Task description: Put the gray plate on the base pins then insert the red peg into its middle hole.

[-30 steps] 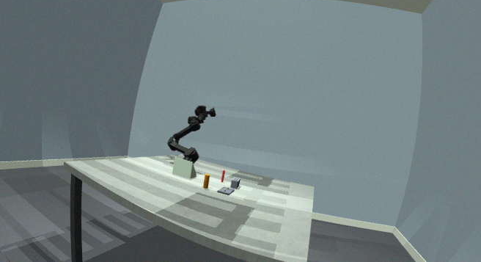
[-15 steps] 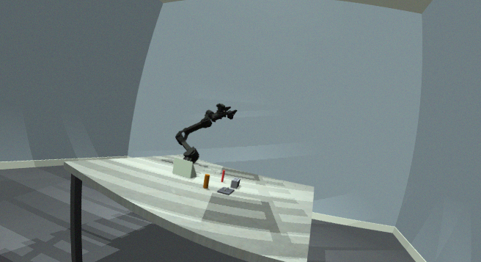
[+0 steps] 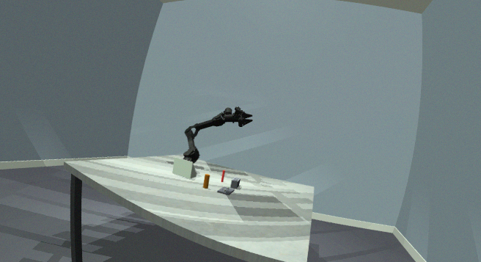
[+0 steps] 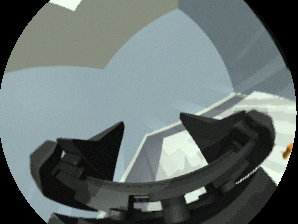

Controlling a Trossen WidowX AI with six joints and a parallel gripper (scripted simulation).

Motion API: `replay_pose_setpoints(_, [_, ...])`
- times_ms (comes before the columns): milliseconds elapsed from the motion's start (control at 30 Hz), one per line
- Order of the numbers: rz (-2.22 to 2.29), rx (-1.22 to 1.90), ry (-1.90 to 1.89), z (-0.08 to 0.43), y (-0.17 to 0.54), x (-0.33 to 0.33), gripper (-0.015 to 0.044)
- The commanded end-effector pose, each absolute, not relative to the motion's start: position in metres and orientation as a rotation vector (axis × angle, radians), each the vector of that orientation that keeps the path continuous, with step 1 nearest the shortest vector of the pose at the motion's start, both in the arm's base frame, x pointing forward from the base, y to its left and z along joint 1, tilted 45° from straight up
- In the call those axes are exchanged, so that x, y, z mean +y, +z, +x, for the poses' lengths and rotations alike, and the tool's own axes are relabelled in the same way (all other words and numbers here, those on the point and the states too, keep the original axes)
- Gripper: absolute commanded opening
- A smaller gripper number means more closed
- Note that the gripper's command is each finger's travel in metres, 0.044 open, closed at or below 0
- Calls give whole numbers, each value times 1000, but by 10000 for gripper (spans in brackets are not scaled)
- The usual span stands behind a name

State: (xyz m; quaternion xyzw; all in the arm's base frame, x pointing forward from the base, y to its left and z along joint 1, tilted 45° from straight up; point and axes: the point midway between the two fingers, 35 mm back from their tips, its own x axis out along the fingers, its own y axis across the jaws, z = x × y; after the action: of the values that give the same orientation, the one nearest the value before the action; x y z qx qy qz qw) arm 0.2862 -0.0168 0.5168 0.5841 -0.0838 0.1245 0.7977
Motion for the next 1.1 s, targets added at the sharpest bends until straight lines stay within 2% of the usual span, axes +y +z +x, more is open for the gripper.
replay_pose_setpoints(0, [1257, -49, 161, 319, 480, -28, 440])
replay_pose_setpoints(200, [1285, 210, 2, 361, 411, -39, 440])
replay_pose_setpoints(467, [1366, 746, -223, 395, 288, -39, 440])
replay_pose_setpoints(700, [1473, 1306, -422, 381, 186, -26, 440])
replay_pose_setpoints(900, [1597, 1775, -582, 353, 135, -11, 440])
replay_pose_setpoints(1067, [1613, 1825, -600, 350, 131, -10, 440])
